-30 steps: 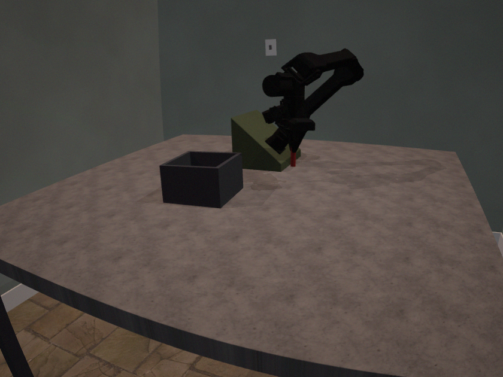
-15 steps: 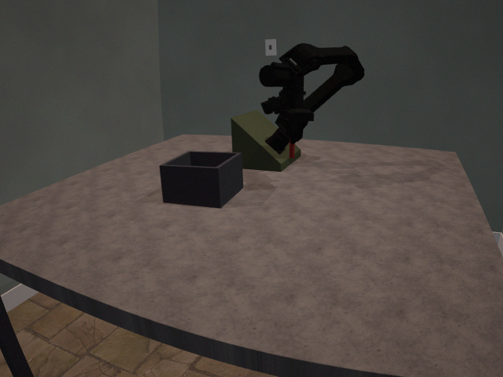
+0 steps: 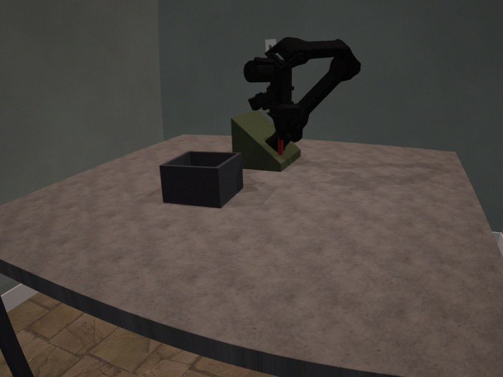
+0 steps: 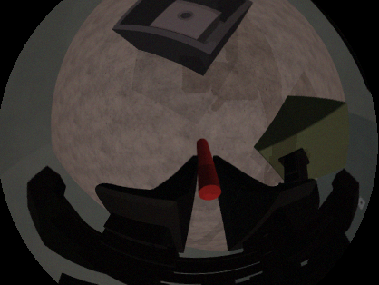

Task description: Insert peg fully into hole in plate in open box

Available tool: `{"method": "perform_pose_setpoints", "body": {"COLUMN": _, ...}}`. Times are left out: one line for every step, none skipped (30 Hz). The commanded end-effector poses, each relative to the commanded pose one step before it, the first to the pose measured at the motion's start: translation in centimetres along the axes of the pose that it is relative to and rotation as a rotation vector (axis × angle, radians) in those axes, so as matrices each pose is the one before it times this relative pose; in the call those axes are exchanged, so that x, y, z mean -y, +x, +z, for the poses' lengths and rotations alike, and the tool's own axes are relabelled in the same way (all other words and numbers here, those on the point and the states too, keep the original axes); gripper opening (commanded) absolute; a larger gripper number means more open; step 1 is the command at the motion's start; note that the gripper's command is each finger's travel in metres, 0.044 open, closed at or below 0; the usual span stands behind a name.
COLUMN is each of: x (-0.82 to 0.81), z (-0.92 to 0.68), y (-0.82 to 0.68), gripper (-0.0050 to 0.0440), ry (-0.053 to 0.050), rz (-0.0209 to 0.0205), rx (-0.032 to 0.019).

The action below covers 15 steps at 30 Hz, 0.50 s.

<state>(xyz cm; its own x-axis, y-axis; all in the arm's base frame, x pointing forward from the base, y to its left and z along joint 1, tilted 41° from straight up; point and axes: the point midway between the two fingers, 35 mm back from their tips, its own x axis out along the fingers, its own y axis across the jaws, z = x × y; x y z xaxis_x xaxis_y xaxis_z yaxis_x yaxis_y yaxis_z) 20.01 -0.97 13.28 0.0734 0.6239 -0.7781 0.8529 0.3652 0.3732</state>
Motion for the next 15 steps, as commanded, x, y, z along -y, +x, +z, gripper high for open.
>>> {"method": "perform_pose_setpoints", "body": {"x": -0.266, "z": 1.383, "y": -0.506, "gripper": 0.0, "ry": -0.0129, "rz": -0.00824, "rx": 0.00143}}
{"method": "perform_pose_setpoints", "body": {"x": -0.047, "z": 0.307, "y": -0.106, "gripper": 0.0, "ry": -0.0002, "rz": -0.00016, "rx": -0.00157}}
{"method": "perform_pose_setpoints", "body": {"x": -0.042, "z": 0.309, "y": -0.104, "gripper": 0.0, "ry": -0.0003, "rz": -0.00013, "rx": -0.00159}}
{"method": "perform_pose_setpoints", "body": {"x": -0.038, "z": 0.31, "y": -0.102, "gripper": 0.0, "ry": -0.0003, "rz": -0.0001, "rx": -0.00161}}
{"method": "perform_pose_setpoints", "body": {"x": -0.033, "z": 0.311, "y": -0.1, "gripper": 0.0, "ry": -0.0003, "rz": -0.00006, "rx": -0.00163}}
{"method": "perform_pose_setpoints", "body": {"x": -0.028, "z": 0.312, "y": -0.098, "gripper": 0.0, "ry": -0.0003, "rz": -0.00003, "rx": -0.00165}}
{"method": "perform_pose_setpoints", "body": {"x": 0.0, "z": 0.0, "y": 0.0, "gripper": 0.0, "ry": 0.0, "rz": 0.0, "rx": 0.0}}
{"method": "perform_pose_setpoints", "body": {"x": 0.0, "z": 0.0, "y": 0.0, "gripper": 0.0, "ry": 0.0, "rz": 0.0, "rx": 0.0}}
{"method": "perform_pose_setpoints", "body": {"x": -0.023, "z": 0.313, "y": -0.096, "gripper": 0.0, "ry": -0.0003, "rz": 0.00001, "rx": -0.00167}}
{"method": "perform_pose_setpoints", "body": {"x": -0.018, "z": 0.314, "y": -0.094, "gripper": 0.0, "ry": -0.0003, "rz": 0.00004, "rx": -0.00169}}
{"method": "perform_pose_setpoints", "body": {"x": -0.014, "z": 0.315, "y": -0.092, "gripper": 0.0, "ry": -0.0003, "rz": 0.00008, "rx": -0.00171}}
{"method": "perform_pose_setpoints", "body": {"x": -0.009, "z": 0.316, "y": -0.09, "gripper": 0.0, "ry": -0.0003, "rz": 0.00011, "rx": -0.00172}}
{"method": "perform_pose_setpoints", "body": {"x": -0.004, "z": 0.316, "y": -0.088, "gripper": 0.0, "ry": -0.0003, "rz": 0.00014, "rx": -0.00174}}
{"method": "perform_pose_setpoints", "body": {"x": -0.002, "z": 0.303, "y": -0.081, "gripper": 0.0, "ry": -0.0003, "rz": 0.00016, "rx": -0.00163}}
{"method": "perform_pose_setpoints", "body": {"x": 0.002, "z": 0.303, "y": -0.079, "gripper": 0.0, "ry": -0.0003, "rz": 0.00019, "rx": -0.00165}}
